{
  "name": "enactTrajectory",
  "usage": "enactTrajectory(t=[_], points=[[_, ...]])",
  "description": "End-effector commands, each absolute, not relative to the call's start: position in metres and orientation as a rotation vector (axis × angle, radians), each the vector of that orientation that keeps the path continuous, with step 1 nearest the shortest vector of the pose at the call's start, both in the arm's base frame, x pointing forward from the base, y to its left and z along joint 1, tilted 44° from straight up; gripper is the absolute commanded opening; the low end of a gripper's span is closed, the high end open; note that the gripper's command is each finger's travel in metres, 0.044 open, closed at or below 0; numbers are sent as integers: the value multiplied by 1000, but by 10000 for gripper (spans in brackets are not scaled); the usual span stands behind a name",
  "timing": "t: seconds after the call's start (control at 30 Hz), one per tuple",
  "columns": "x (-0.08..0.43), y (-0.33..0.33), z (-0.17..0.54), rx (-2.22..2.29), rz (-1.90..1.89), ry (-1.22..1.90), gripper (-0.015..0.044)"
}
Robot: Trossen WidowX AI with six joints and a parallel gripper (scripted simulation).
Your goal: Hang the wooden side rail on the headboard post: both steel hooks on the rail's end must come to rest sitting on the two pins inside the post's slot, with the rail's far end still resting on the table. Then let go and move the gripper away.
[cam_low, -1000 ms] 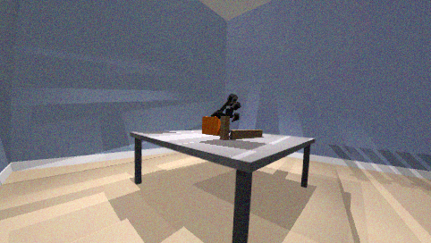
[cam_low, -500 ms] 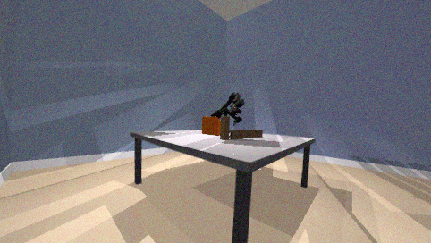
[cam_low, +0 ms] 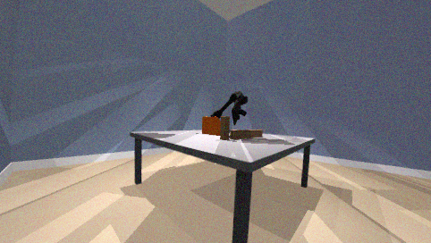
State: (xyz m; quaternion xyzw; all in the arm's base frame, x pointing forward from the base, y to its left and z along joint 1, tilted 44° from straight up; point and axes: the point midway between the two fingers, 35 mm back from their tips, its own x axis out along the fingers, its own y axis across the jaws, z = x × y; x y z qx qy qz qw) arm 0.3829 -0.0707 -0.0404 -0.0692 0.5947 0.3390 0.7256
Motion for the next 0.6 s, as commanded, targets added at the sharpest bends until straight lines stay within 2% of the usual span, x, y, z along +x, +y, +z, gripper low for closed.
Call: enactTrajectory(t=[0.0,0.2,0.57], points=[[397,-64,-28,-387,1210,1033,440],[408,-62,-13,-554,1469,713,440],[408,-62,-13,-559,1475,702,440]])
